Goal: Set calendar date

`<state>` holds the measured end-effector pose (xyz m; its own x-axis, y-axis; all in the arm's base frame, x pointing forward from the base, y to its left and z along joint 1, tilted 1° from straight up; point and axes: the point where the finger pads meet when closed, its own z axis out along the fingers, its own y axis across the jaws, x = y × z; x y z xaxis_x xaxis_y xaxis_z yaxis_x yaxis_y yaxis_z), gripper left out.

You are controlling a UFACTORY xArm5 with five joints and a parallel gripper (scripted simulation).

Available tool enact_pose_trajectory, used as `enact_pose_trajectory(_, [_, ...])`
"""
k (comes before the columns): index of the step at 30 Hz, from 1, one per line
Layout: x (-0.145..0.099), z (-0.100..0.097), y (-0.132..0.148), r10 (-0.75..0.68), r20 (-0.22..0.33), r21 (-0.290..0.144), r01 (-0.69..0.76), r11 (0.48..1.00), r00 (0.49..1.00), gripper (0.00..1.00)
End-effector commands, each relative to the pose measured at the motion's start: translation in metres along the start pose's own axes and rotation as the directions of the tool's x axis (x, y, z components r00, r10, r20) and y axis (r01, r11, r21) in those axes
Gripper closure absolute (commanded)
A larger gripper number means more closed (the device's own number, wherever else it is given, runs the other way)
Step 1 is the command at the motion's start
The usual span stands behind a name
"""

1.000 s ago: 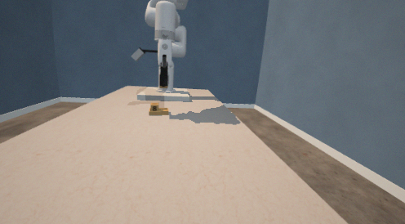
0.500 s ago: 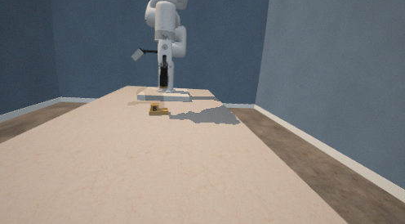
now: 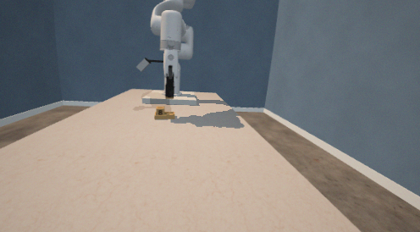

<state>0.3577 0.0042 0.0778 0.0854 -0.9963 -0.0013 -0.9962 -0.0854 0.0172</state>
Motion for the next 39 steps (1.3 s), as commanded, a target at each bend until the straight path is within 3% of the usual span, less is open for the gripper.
enact_pose_trajectory(1, [0.000,0.008,-0.002,0.000,0.000,0.004,0.000,1.000,1.000,0.71])
enact_pose_trajectory(12, [0.000,0.032,-0.002,0.000,0.000,0.004,0.000,1.000,1.000,0.71])
enact_pose_trajectory(39, [0.000,0.033,-0.002,0.000,0.000,0.004,0.000,1.000,1.000,0.71])
